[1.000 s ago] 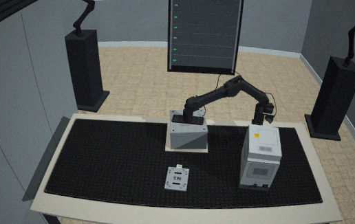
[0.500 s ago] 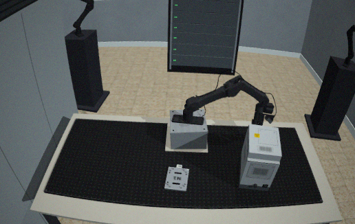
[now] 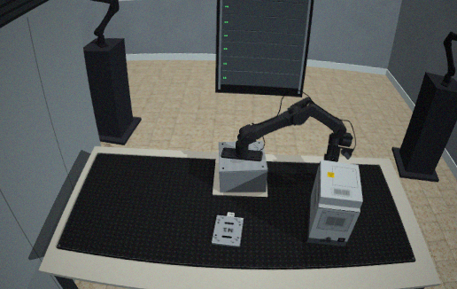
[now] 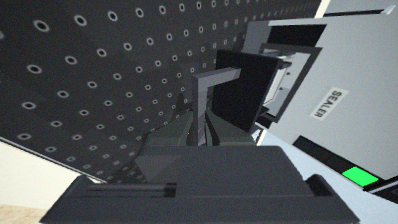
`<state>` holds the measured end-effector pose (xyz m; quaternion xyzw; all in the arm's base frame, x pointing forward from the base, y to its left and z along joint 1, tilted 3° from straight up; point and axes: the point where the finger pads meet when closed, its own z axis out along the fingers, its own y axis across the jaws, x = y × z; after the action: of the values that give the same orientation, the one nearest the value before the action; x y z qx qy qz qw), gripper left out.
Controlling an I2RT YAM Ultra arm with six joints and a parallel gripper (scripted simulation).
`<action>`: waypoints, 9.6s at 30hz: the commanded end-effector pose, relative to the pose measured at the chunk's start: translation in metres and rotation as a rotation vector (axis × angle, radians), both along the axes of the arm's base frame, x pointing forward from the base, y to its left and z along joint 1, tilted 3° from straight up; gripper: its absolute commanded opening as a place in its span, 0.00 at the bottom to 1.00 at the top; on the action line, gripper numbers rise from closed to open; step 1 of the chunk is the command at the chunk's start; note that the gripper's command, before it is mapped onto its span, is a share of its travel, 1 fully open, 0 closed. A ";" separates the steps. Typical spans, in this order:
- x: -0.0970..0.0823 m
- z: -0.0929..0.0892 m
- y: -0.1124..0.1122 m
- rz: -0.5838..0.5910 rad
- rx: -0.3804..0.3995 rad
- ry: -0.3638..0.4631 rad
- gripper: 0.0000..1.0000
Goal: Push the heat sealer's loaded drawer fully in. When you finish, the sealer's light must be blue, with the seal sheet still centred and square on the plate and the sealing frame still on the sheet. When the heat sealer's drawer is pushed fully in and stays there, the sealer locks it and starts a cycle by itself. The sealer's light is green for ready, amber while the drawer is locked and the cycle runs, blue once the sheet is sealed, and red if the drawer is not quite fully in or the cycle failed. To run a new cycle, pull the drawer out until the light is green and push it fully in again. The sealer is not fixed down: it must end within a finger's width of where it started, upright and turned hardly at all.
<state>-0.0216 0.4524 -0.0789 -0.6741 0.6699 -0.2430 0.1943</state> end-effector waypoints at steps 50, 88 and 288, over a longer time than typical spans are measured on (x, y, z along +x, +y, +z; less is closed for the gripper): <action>-0.002 0.015 0.010 -0.003 0.052 0.020 0.00; 0.053 0.014 0.006 -0.003 0.041 0.002 0.00; 0.130 0.015 0.003 -0.004 0.040 -0.002 0.00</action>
<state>0.0754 0.4509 -0.0781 -0.6845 0.6730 -0.2190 0.1746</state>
